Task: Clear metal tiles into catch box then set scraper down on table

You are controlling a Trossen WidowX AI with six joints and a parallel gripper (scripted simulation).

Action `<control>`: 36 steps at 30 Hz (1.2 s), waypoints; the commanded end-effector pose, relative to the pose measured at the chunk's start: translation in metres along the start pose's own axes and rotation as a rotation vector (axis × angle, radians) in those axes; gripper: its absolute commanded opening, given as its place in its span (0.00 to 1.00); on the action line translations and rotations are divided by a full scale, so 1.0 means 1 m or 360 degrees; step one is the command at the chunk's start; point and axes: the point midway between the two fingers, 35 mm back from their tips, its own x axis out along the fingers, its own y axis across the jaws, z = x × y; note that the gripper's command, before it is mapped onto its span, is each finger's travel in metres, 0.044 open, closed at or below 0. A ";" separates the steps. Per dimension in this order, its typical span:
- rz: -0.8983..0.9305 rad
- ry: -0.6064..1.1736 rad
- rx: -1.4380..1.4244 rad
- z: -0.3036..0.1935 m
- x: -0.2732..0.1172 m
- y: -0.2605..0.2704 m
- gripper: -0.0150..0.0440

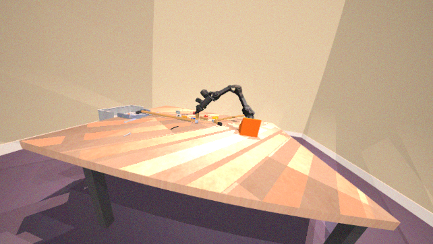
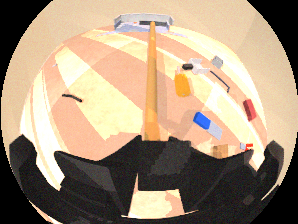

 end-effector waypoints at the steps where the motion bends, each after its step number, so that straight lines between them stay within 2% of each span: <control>1: 0.0001 -0.0019 0.0006 0.010 0.003 -0.002 0.25; 36: -0.0001 -0.0023 0.0009 0.050 0.035 -0.004 0.25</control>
